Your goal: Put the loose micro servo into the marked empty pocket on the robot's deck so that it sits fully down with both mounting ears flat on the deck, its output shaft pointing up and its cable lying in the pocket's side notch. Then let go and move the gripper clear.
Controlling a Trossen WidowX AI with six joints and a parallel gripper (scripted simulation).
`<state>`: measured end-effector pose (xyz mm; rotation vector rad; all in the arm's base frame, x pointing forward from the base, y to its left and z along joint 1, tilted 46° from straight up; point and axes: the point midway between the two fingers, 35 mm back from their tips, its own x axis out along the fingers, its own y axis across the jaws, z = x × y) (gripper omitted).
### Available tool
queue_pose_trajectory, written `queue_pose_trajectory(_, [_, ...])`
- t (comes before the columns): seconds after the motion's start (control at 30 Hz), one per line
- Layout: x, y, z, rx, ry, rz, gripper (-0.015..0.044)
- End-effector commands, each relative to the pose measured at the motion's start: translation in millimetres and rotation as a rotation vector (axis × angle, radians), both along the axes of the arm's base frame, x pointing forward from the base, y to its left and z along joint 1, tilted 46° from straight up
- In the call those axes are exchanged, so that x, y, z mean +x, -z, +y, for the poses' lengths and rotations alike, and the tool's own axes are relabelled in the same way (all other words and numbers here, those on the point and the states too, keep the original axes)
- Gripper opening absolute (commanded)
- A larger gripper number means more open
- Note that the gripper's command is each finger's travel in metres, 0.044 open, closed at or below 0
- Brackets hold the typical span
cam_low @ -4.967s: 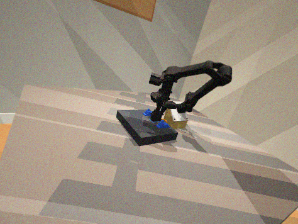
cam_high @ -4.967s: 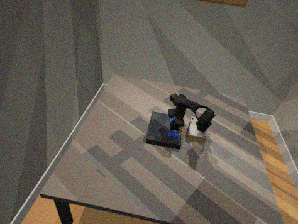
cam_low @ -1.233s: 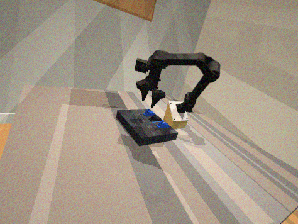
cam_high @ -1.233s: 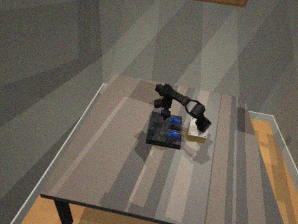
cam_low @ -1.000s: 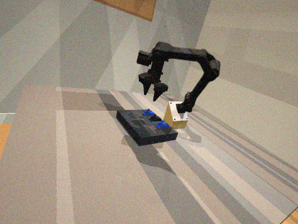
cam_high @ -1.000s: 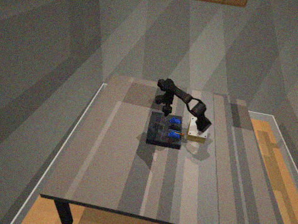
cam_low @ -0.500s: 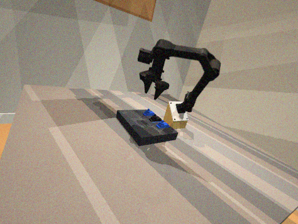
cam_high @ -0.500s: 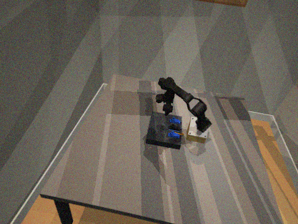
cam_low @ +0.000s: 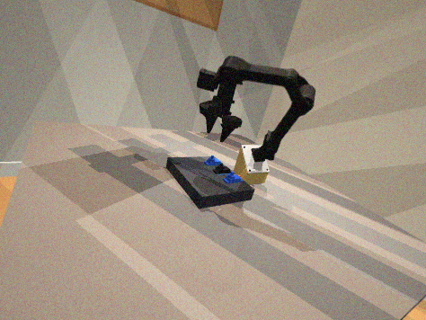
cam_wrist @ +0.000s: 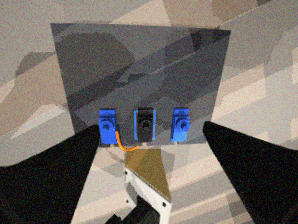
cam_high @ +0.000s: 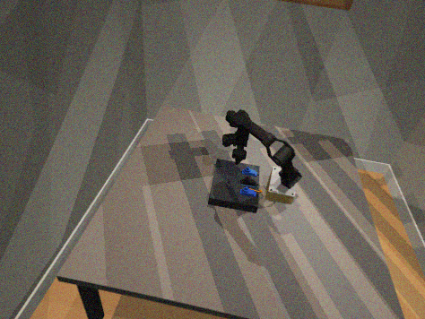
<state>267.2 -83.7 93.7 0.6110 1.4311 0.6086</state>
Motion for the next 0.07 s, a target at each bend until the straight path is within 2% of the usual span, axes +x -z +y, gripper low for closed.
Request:
queue_pose_trajectory(0.0, [-0.5, -0.6, -0.6, -0.003, -0.003, -0.001, 0.0440])
queue_pose_trajectory(0.03, [-0.5, -0.6, -0.6, -0.003, -0.003, -0.001, 0.0440])
